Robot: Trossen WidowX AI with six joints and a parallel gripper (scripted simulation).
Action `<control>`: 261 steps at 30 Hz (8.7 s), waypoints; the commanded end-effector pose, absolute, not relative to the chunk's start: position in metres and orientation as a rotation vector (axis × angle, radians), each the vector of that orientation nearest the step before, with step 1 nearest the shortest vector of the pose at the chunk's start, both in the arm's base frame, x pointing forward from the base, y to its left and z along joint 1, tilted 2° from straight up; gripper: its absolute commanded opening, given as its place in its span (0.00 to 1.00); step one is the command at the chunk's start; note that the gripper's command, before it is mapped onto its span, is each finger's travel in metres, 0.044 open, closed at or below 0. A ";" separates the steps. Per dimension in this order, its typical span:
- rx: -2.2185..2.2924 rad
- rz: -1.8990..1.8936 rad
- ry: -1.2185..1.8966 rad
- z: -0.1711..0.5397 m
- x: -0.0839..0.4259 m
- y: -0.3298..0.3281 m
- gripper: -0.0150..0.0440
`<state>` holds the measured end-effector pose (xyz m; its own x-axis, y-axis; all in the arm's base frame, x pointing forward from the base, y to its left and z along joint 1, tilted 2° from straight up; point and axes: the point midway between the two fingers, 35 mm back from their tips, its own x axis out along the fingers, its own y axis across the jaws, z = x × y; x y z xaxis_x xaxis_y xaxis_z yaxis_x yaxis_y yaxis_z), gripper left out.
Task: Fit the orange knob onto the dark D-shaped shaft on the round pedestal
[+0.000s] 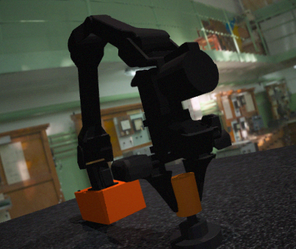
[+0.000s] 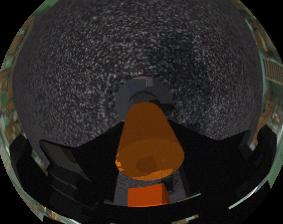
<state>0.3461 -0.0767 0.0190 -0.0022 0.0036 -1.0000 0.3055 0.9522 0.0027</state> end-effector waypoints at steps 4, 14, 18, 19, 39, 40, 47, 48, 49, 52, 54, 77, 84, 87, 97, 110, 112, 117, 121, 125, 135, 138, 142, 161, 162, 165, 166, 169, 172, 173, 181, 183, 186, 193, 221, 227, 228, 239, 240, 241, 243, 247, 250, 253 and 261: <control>0.390 -0.387 1.530 0.024 0.349 -0.077 0.25; 0.399 -0.395 1.529 0.018 0.351 -0.078 0.25; 0.399 -0.395 1.529 0.018 0.351 -0.078 0.25; 0.399 -0.395 1.529 0.018 0.351 -0.078 0.25; 0.562 -0.558 1.492 0.024 0.347 -0.077 0.25; 0.562 -0.558 1.492 0.024 0.346 -0.076 0.25; 0.562 -0.558 1.493 0.018 0.345 -0.076 0.25; 0.562 -0.558 1.493 0.018 0.345 -0.076 0.25; 0.562 -0.558 1.493 0.018 0.345 -0.076 0.25; 0.562 -0.558 1.493 0.018 0.346 -0.076 0.25; 0.562 -0.558 1.493 0.018 0.346 -0.076 0.25; 0.724 -0.719 1.442 0.023 0.354 -0.078 0.25; 0.724 -0.719 1.442 0.018 0.354 -0.078 0.25; 0.724 -0.719 1.442 0.018 0.354 -0.078 0.25; 0.744 -0.739 1.436 0.023 0.352 -0.078 0.25; 0.885 -0.879 1.380 0.018 0.346 -0.076 0.25; 0.885 -0.879 1.380 0.018 0.346 -0.076 0.25; 0.885 -0.879 1.380 0.019 0.346 -0.076 0.25; 0.885 -0.879 1.380 0.022 0.348 -0.076 0.25; 0.926 -0.920 1.362 0.023 0.348 -0.076 0.25; 1.044 -1.037 1.304 0.024 0.354 -0.078 0.25; 1.044 -1.037 1.303 0.023 0.354 -0.078 0.25; 1.044 -1.037 1.304 0.019 0.354 -0.078 0.25; 1.169 -1.162 1.232 0.024 0.351 -0.077 0.25; 1.192 -1.185 1.218 0.024 0.350 -0.077 0.25; 1.200 -1.192 1.214 0.024 0.349 -0.077 0.25; 1.200 -1.192 1.214 0.024 0.348 -0.077 0.25; 1.200 -1.193 1.214 0.021 0.348 -0.076 0.25; 1.200 -1.193 1.214 0.018 0.347 -0.076 0.25; 1.200 -1.193 1.214 0.018 0.347 -0.076 0.25; 1.200 -1.192 1.214 0.018 0.349 -0.076 0.25; 1.200 -1.192 1.214 0.018 0.349 -0.076 0.25; 1.200 -1.192 1.214 0.020 0.350 -0.077 0.25; 1.264 -1.256 1.172 0.023 0.352 -0.077 0.25; 1.353 -1.345 1.109 0.020 0.350 -0.077 0.25; 1.353 -1.345 1.109 0.017 0.350 -0.077 0.25; 1.353 -1.345 1.109 0.017 0.350 -0.077 0.25; 1.334 -1.326 1.123 0.015 0.350 -0.077 0.25; 1.338 -1.330 1.120 0.013 0.349 -0.076 0.25; 1.340 -1.332 1.119 0.011 0.349 -0.076 0.25; 1.340 -1.332 1.119 0.010 0.349 -0.076 0.25; 1.340 -1.332 1.119 0.005 0.350 -0.076 0.25; 1.340 -1.332 1.119 0.002 0.350 -0.076 0.25; 1.340 -1.332 1.119 0.000 0.350 -0.076 0.25; 1.335 -1.335 1.126 0.002 0.349 -0.076 0.30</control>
